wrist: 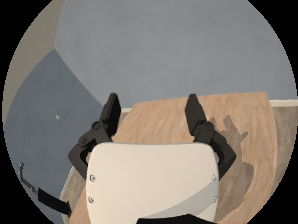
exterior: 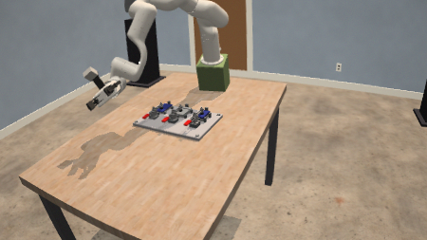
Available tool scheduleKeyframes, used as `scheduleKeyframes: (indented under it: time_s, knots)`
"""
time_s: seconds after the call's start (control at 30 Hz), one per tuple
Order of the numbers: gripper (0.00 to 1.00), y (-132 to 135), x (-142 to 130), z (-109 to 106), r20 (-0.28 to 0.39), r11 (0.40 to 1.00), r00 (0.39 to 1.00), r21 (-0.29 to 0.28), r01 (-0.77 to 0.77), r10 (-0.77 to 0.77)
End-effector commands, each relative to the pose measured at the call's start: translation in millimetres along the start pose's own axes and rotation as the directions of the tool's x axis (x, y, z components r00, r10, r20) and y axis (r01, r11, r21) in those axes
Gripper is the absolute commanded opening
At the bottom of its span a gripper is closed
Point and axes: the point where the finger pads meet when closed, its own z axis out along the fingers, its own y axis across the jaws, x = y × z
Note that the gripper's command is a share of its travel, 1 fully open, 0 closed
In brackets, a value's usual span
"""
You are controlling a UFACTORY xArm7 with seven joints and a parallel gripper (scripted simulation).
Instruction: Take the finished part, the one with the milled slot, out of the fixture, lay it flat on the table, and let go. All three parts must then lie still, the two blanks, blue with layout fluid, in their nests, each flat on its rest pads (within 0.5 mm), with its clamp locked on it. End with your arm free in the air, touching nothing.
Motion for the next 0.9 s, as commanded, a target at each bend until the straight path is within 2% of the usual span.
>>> scheduleKeyframes:
  time_s: [0.0, 0.63, 0.73, 0.87]
  knots:
    - [1.0, -1, 3, 1, -0.003, 1.0, 1.0, 0.003, 0.004, -0.004]
    - [1.0, -3, 3, 1, 0.005, 1.0, 1.0, 0.002, 0.006, -0.006]
    - [1.0, -15, 4, -3, 0.05, 1.0, 0.999, 0.002, 0.022, -0.022]
    - [1.0, -50, 6, -19, 0.177, 0.997, 0.981, 0.005, 0.073, -0.073]
